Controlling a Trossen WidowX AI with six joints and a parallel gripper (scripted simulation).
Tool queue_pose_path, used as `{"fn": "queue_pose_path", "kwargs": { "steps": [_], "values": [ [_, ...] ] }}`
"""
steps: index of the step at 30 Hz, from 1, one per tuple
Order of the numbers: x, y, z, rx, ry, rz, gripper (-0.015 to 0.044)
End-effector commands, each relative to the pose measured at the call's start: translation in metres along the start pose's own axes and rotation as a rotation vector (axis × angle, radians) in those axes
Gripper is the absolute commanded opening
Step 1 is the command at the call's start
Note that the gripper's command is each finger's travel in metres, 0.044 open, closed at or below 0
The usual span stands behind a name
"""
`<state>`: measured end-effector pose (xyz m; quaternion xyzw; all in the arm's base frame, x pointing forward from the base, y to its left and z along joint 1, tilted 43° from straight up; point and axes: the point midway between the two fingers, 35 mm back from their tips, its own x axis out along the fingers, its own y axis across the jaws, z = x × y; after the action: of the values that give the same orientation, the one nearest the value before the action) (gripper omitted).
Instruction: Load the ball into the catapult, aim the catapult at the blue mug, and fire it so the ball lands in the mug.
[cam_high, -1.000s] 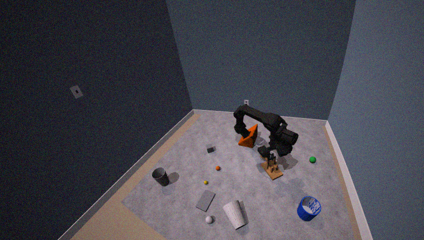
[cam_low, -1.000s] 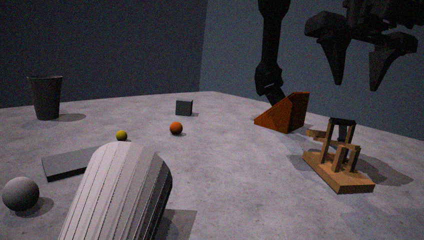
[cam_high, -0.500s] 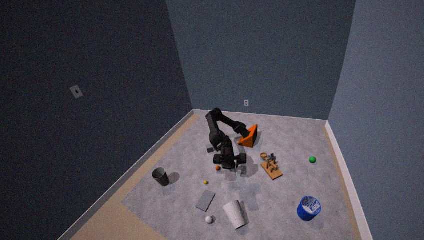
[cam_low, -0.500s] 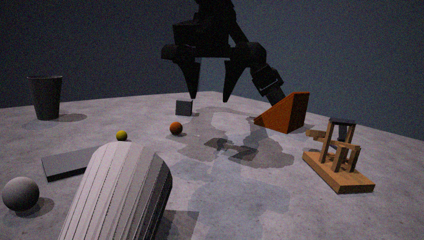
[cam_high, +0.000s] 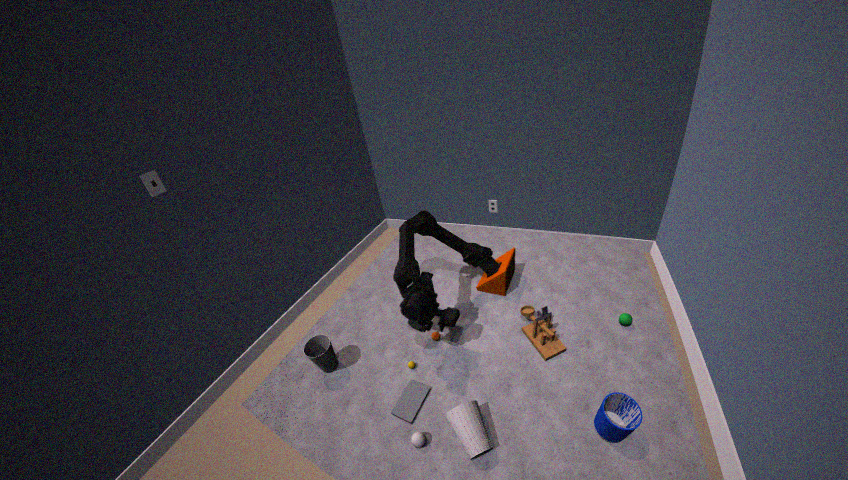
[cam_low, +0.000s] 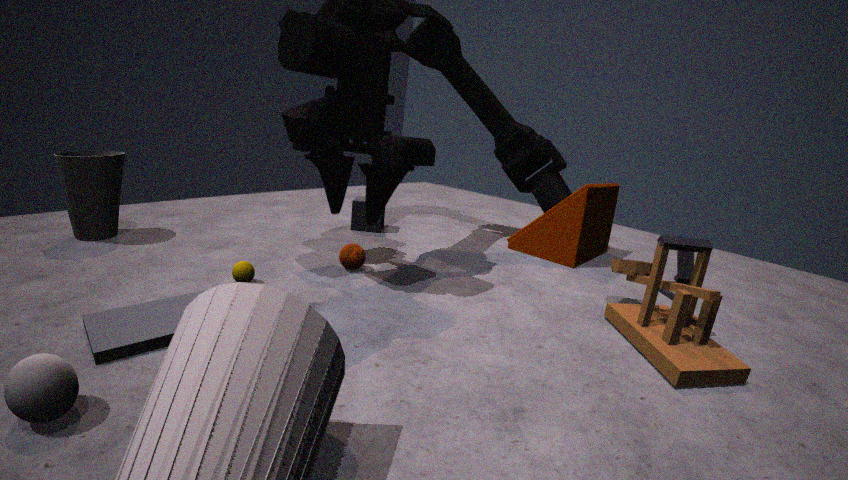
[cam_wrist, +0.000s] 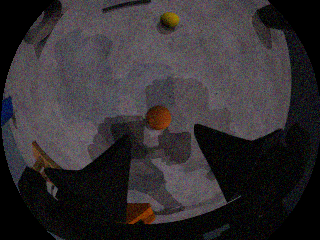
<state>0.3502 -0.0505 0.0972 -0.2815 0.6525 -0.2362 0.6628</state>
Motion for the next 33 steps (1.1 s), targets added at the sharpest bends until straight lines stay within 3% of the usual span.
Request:
{"fn": "queue_pose_path", "kwargs": {
  "steps": [1,32,33],
  "values": [
    [0.011,0.0,-0.003,-0.009,0.005,-0.007,0.03],
    [0.055,-0.001,-0.004,-0.009,0.005,-0.009,0.03],
    [0.055,-0.001,-0.004,-0.009,0.005,-0.009,0.0274]
  ]
}}
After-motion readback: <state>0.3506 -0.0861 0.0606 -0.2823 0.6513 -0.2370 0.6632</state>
